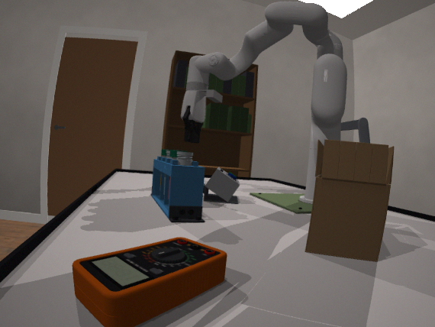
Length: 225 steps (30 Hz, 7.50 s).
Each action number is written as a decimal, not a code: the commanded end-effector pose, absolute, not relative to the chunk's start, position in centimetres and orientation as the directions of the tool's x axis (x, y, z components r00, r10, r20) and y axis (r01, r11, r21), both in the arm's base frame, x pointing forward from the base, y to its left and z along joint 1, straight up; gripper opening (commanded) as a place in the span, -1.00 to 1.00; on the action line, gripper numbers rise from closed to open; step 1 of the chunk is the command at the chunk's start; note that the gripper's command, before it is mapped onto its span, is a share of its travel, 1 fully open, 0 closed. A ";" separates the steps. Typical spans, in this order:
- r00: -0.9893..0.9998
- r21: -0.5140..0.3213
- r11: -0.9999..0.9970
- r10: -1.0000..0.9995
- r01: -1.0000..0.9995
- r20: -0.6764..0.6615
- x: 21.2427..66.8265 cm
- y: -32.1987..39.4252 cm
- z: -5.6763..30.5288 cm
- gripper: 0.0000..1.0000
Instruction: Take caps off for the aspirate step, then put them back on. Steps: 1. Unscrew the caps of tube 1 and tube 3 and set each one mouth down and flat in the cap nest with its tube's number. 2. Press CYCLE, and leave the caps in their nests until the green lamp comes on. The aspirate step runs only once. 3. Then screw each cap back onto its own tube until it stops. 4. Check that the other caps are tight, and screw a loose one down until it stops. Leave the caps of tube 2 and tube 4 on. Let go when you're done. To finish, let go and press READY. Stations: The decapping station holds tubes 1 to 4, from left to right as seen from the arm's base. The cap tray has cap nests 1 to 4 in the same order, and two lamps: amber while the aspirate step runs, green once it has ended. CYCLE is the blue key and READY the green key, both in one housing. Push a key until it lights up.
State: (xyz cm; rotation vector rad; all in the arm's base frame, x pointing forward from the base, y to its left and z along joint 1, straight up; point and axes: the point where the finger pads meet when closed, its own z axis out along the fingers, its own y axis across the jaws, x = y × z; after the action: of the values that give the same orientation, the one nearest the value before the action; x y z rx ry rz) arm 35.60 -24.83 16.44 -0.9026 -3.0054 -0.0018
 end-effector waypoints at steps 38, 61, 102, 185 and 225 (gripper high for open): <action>0.277 -0.001 -0.277 0.961 0.961 0.000 29.3 -8.1 12.6 -1.00; 0.277 -0.001 -0.277 0.961 0.961 0.000 27.2 -2.7 10.7 -1.00; 0.277 -0.001 -0.277 0.961 0.961 0.000 27.2 -2.7 8.9 -1.00; -0.835 0.000 0.835 0.551 0.551 0.000 37.2 -13.9 10.5 1.00; -0.835 0.000 0.835 0.551 0.551 -0.001 48.0 -26.0 9.6 1.00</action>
State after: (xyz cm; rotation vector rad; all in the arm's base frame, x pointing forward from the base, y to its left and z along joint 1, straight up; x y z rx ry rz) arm 47.78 -25.85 9.43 -0.9027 -3.0061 -0.0009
